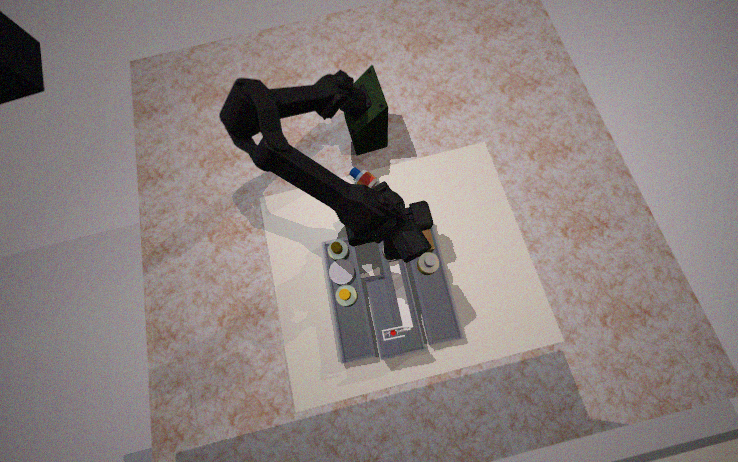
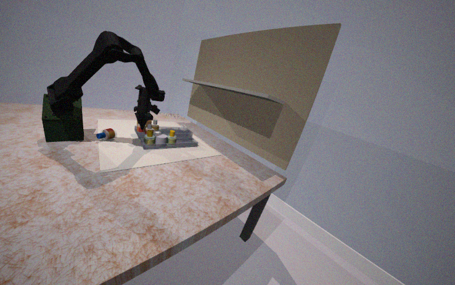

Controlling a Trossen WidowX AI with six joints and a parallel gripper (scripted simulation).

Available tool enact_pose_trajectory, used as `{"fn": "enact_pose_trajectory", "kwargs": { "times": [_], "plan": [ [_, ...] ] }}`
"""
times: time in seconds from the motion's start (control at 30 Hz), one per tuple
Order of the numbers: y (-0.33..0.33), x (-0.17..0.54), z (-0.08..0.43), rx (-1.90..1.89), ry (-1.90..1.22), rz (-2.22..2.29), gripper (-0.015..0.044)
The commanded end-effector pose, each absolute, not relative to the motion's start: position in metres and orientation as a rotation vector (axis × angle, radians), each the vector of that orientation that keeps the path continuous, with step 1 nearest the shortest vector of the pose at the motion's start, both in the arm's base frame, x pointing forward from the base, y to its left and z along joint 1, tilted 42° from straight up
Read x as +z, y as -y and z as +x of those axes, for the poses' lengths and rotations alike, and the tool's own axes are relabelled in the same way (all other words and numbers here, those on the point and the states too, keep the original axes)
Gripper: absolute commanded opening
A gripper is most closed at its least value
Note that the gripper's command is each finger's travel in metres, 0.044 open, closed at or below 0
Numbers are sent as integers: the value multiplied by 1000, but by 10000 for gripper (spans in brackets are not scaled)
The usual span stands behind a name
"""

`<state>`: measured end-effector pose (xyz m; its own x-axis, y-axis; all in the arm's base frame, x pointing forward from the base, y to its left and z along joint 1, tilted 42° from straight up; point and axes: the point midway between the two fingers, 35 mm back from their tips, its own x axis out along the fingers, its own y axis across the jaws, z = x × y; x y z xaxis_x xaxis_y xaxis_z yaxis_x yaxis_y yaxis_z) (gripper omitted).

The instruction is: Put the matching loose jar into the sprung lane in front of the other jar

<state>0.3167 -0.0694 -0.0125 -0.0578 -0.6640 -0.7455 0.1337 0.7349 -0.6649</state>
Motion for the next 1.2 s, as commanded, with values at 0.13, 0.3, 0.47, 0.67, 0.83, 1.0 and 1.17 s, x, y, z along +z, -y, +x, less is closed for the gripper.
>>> {"fn": "enact_pose_trajectory", "kwargs": {
  "times": [0.13, 0.3, 0.47, 0.67, 0.83, 1.0, 1.17],
  "plan": [
    [69, -6, 331, -695, -1465, -450, 0],
    [69, -5, 333, -695, -1465, -450, 0],
    [69, -5, 334, -695, -1464, -450, 0],
    [69, -5, 334, -695, -1464, -450, 0],
    [70, -5, 334, -695, -1464, -450, 0],
    [70, -5, 334, -695, -1464, -450, 0],
    [70, -5, 334, -695, -1464, -450, 0]
  ]
}}
